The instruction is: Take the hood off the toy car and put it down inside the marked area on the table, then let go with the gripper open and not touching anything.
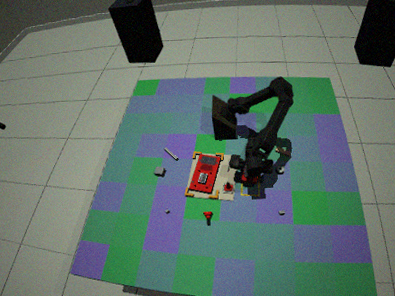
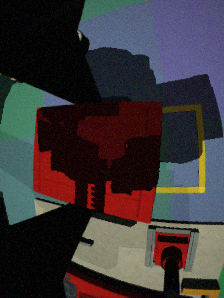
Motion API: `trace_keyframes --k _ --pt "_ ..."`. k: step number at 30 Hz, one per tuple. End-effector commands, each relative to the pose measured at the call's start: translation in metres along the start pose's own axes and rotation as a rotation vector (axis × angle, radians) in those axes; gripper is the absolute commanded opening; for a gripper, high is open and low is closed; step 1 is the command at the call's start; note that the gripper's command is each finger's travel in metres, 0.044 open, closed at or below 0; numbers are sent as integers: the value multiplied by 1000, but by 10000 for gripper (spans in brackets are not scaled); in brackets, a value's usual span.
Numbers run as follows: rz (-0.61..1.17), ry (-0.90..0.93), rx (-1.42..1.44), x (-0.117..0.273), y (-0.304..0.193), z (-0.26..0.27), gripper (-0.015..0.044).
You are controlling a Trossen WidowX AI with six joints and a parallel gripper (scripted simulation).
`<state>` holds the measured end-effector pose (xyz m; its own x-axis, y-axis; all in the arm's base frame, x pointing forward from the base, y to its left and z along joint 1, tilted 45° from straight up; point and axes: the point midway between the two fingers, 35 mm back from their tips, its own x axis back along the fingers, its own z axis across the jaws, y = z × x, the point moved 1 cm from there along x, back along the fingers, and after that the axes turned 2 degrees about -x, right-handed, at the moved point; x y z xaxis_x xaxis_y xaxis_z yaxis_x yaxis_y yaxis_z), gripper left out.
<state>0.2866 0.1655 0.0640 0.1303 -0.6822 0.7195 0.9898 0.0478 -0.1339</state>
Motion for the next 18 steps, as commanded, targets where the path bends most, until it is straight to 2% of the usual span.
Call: trace_keyframes --k 1,18 --pt "7 3 -8 -5 -2 -1 0" --pt "8 6 -8 -19 -4 0 0"
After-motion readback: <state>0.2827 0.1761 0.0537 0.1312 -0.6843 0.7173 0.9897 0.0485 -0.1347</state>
